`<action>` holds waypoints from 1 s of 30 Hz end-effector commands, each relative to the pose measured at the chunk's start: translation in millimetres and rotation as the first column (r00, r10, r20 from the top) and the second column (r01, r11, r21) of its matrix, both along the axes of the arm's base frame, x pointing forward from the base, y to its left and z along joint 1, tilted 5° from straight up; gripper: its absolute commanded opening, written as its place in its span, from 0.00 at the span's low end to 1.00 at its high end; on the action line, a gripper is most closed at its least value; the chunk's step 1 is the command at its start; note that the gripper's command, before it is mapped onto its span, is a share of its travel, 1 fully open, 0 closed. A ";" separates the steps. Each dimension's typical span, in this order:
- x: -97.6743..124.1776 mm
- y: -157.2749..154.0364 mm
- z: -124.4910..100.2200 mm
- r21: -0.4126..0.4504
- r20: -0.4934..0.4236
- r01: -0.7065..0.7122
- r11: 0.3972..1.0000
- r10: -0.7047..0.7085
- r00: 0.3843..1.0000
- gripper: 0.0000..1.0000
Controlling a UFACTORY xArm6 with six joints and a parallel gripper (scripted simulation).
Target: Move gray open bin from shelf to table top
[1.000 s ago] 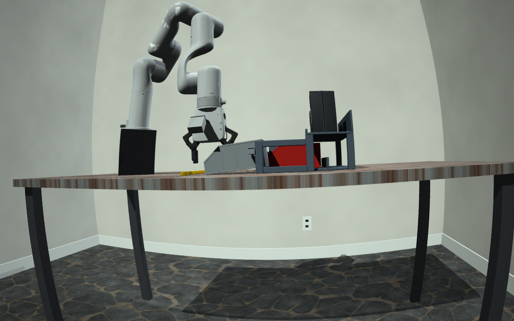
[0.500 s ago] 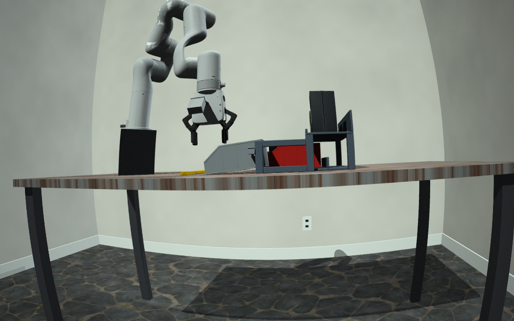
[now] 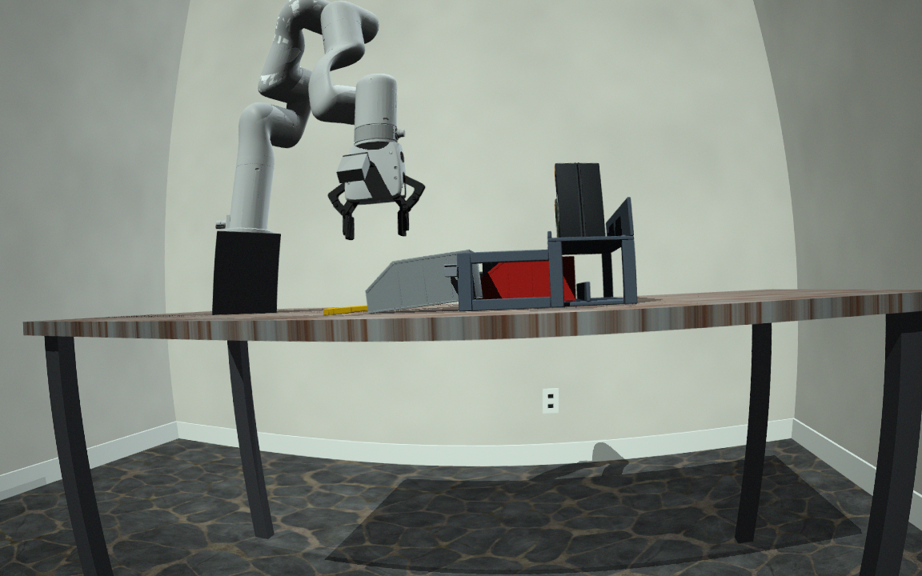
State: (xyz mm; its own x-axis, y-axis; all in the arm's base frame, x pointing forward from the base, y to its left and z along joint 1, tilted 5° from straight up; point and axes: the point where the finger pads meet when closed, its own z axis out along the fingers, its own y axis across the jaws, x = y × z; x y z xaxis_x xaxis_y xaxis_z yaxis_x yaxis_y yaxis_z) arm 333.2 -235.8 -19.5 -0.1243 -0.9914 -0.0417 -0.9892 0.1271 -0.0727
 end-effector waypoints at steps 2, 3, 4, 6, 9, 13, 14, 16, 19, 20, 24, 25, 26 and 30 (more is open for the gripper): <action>1.1 -0.8 1.6 -0.002 0.002 0.000 1.000 0.000 1.000 1.00; 1.1 -0.8 1.6 -0.002 0.002 0.000 1.000 0.000 1.000 1.00; 1.1 -0.6 -0.7 -0.002 0.002 0.000 1.000 0.000 1.000 1.00; 1.6 -0.7 -4.3 -0.002 0.002 0.000 1.000 0.000 1.000 1.00; 2.1 -0.8 -8.0 -0.002 0.002 0.000 1.000 0.000 1.000 1.00; 2.1 -0.8 -8.0 -0.002 0.002 0.000 1.000 0.000 1.000 1.00; 2.1 -0.8 -8.0 -0.002 0.002 0.000 1.000 0.000 1.000 1.00; 2.1 -0.8 -8.0 -0.002 0.002 0.000 1.000 0.000 1.000 1.00; 2.1 -0.8 -8.0 -0.002 0.002 0.000 1.000 0.000 1.000 1.00; 2.1 -0.8 -8.0 -0.002 0.002 0.000 1.000 0.000 1.000 1.00; 2.3 -0.5 -12.1 -0.002 0.002 0.000 1.000 0.000 1.000 1.00; 2.3 -0.4 -13.2 -0.002 0.002 0.000 1.000 0.000 1.000 1.00; 2.3 -0.4 -13.2 -0.002 0.002 0.000 1.000 0.000 1.000 1.00; 2.3 -0.4 -13.2 -0.002 0.002 0.000 1.000 0.000 1.000 1.00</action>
State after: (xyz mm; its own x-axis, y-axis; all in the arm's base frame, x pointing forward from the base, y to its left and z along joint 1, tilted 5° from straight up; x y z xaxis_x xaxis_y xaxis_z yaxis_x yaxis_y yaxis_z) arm 334.1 -235.2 -33.7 -0.1244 -0.9914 -0.0419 -0.9893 0.1271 -0.0713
